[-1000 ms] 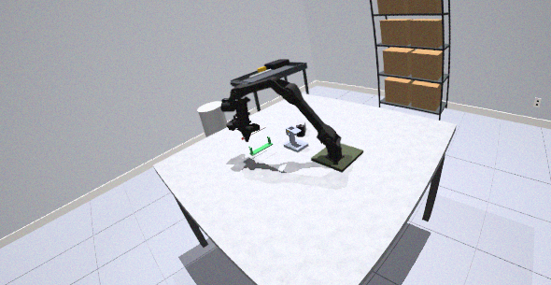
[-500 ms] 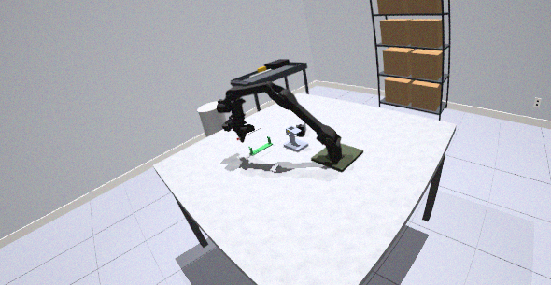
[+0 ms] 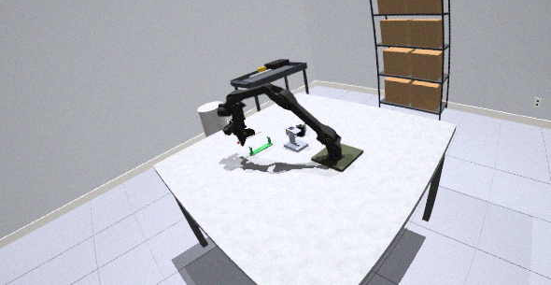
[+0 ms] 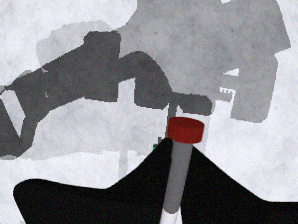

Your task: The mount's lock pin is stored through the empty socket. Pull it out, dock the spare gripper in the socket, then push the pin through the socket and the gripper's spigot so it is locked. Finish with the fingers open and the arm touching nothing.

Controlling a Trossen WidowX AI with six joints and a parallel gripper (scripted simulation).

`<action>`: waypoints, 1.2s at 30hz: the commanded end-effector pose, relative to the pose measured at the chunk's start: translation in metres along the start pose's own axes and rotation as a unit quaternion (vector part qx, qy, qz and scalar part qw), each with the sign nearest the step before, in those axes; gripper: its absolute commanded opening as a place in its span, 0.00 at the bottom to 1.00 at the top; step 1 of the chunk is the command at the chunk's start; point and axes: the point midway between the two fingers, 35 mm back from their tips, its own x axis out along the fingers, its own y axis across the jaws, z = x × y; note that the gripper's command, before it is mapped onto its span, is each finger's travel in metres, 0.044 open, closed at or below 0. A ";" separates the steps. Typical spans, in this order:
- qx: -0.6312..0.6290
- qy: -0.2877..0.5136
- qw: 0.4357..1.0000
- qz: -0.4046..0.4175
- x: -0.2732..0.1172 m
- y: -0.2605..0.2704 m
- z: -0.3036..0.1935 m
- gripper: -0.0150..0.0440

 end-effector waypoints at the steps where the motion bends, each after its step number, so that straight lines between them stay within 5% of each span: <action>1: -0.003 0.000 1.000 -0.001 0.004 0.001 -0.001 0.25; 36: -0.003 -0.003 1.000 -0.005 0.048 -0.001 -0.007 0.25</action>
